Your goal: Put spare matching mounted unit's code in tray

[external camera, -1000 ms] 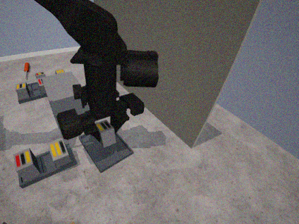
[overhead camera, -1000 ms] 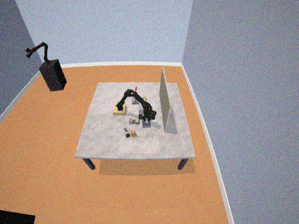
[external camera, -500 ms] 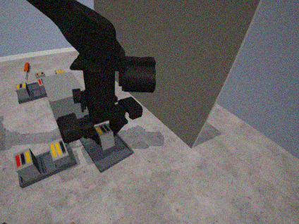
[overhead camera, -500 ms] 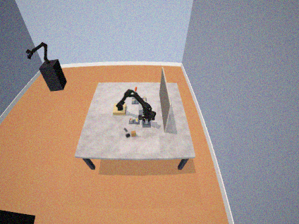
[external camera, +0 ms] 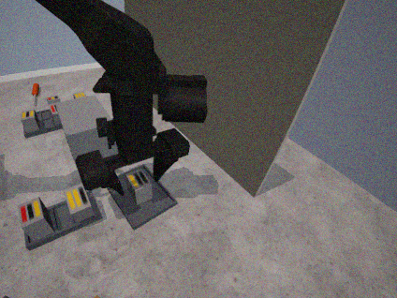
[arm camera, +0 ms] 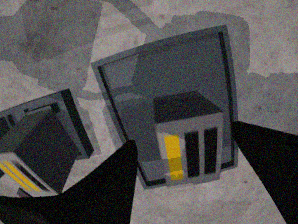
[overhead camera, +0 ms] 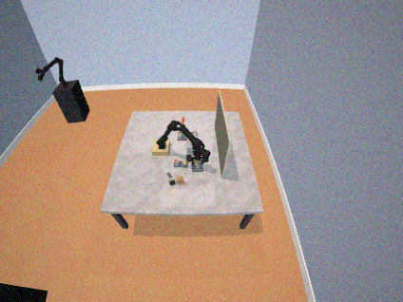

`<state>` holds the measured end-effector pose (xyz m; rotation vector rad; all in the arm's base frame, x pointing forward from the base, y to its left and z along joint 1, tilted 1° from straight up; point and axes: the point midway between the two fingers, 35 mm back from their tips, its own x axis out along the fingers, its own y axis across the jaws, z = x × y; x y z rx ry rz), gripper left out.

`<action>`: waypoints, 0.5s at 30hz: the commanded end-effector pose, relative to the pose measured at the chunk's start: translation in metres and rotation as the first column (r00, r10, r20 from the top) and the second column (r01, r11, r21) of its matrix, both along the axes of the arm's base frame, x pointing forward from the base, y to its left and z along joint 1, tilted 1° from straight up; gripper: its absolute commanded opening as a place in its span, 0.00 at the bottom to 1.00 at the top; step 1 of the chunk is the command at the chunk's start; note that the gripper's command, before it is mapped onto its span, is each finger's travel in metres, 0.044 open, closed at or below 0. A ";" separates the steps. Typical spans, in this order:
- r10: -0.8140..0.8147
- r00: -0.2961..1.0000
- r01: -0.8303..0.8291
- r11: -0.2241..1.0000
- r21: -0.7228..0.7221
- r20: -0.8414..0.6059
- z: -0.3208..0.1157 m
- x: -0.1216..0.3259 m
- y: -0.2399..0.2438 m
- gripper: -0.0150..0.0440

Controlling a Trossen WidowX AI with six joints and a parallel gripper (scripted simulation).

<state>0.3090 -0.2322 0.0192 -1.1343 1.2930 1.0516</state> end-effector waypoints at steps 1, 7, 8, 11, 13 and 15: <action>0.000 1.000 0.000 1.000 0.000 0.000 0.000 0.000 0.000 1.00; 0.005 1.000 -0.005 1.000 0.003 0.000 0.080 0.001 0.002 1.00; 0.006 1.000 -0.006 1.000 0.003 0.000 0.095 -0.001 0.004 1.00; 0.006 1.000 -0.006 1.000 0.004 0.000 0.107 -0.003 0.005 1.00; 0.006 1.000 -0.006 1.000 0.004 0.000 0.107 -0.003 0.005 1.00; 0.006 1.000 -0.006 1.000 0.004 0.000 0.107 -0.003 0.005 1.00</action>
